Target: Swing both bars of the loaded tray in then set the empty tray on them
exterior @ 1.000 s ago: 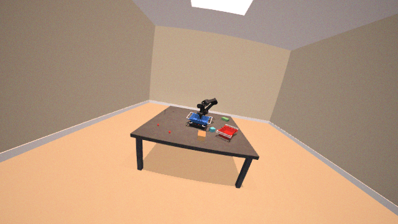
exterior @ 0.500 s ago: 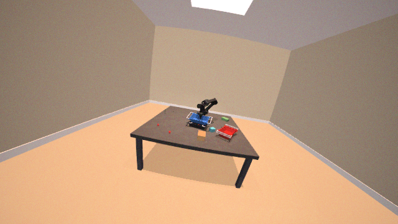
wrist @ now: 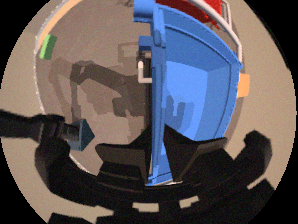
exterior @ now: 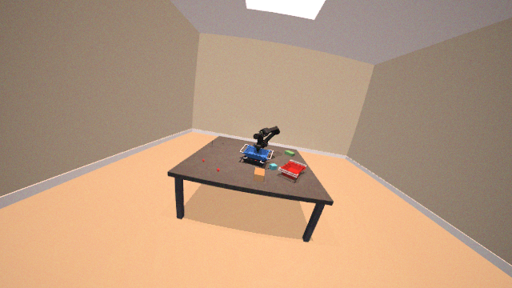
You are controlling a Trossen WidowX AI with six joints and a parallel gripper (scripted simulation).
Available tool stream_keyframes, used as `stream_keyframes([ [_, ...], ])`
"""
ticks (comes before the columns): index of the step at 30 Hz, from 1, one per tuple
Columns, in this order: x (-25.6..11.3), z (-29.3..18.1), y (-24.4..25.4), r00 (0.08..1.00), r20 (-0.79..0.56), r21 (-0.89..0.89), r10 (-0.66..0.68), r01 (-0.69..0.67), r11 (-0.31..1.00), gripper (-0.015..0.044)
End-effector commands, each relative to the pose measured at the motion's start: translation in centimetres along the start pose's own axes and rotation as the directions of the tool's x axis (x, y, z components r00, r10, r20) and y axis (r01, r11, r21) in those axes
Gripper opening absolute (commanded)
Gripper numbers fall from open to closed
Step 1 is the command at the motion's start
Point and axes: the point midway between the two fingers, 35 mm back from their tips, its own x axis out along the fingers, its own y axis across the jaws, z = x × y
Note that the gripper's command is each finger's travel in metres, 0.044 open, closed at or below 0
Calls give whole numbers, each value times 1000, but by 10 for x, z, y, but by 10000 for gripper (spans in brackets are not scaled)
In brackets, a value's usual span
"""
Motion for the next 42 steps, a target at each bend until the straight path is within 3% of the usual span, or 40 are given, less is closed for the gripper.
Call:
stream_keyframes([
  [1,7,-2,4,1000,-2,15,28,-28,999,0],
  [42,13,-3,7,1000,-2,15,28,-28,999,0],
])
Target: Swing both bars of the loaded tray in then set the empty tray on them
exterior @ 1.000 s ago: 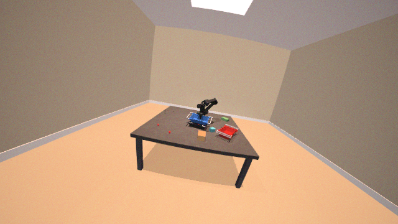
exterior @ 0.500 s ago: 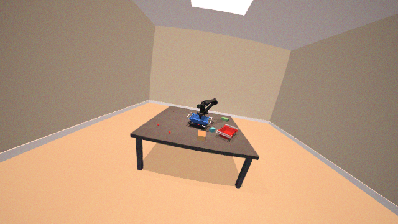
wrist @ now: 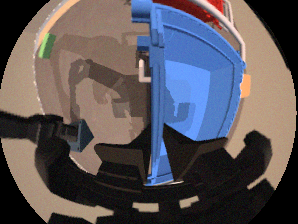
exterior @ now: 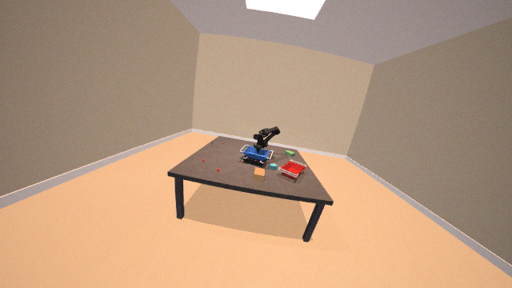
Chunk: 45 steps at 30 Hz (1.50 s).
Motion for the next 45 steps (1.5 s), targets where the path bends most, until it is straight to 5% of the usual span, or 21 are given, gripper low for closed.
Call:
stream_keyframes([
  [1,8,-2,5,1000,-2,19,31,-31,999,0],
  [45,14,-4,7,1000,-2,19,31,-31,999,0],
])
